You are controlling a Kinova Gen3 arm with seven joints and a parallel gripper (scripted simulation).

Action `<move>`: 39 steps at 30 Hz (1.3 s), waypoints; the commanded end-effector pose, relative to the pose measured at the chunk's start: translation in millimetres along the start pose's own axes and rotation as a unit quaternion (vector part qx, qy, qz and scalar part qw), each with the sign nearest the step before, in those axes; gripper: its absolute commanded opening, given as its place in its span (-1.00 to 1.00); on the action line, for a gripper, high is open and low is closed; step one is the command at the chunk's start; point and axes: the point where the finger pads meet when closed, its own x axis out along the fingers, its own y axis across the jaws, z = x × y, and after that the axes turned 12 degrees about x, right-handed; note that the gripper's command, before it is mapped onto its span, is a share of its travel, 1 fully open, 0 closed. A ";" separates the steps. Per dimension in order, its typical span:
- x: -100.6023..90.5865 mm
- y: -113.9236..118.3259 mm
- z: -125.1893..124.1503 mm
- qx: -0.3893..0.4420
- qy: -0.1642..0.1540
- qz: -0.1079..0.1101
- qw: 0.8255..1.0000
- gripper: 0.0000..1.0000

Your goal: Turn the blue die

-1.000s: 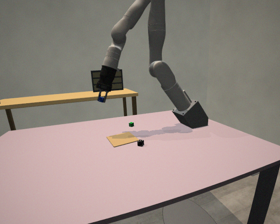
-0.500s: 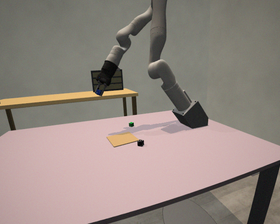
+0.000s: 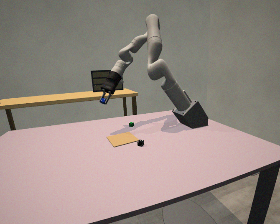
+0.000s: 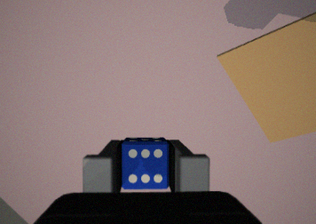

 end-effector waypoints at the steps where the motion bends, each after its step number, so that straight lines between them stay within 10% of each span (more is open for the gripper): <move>1: 18.0 17.7 6.2 0.017 -0.046 0.028 0.998 -0.02; 22: 75.8 117.1 -18.2 0.101 -0.137 0.142 0.975 -0.02; 39: 83.4 137.9 -18.7 0.114 -0.150 0.163 0.969 -0.02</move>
